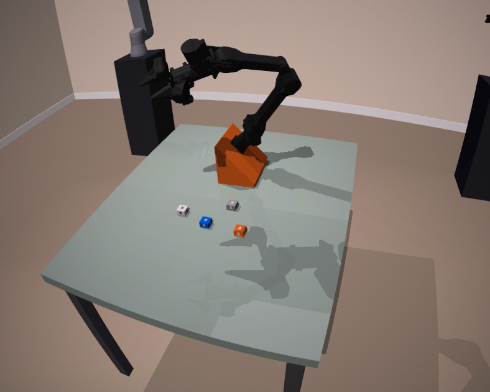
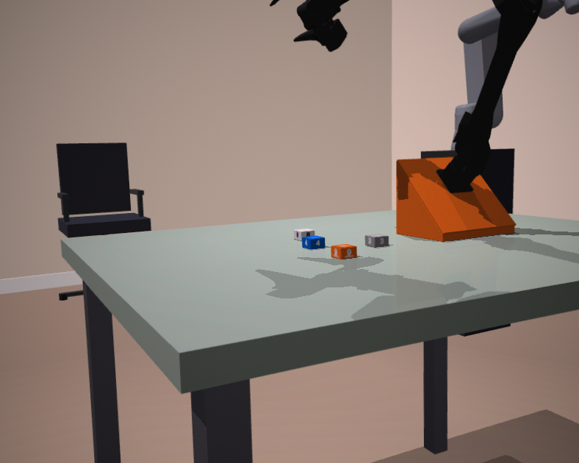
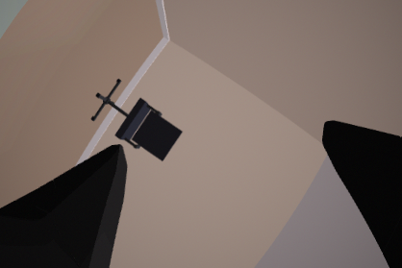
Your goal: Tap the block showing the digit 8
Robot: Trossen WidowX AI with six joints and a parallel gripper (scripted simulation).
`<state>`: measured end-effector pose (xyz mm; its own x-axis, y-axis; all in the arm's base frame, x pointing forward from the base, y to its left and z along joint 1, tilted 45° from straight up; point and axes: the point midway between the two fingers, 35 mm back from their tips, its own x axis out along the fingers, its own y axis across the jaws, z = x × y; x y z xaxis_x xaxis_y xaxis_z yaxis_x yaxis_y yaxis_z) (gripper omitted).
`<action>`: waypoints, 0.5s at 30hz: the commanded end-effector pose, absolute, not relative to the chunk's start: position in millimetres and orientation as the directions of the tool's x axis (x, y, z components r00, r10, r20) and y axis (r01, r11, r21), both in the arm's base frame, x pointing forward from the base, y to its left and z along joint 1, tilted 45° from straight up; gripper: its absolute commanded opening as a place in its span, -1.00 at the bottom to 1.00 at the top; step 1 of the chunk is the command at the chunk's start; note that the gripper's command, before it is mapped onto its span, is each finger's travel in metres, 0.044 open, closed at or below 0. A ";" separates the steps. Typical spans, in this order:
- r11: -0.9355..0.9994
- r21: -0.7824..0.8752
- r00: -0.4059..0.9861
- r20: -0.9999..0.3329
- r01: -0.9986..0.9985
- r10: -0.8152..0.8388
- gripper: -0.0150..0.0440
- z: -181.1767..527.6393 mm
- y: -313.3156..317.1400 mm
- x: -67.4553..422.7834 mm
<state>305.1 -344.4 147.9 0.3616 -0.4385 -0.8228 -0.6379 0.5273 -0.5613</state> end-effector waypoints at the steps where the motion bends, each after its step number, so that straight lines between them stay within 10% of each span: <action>1: 0.720 -0.348 0.336 -0.927 -0.601 -0.169 0.86 88.0 -298.7 324.6; 11: 0.765 0.638 0.039 -0.765 -0.088 0.642 0.86 -29.1 -127.7 320.4; 15: 0.713 0.701 0.011 -0.713 0.010 0.701 0.86 -34.3 -112.1 317.6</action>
<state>317.4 -127.1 -32.3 0.0278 0.6347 -0.7722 -0.1118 0.7697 0.6286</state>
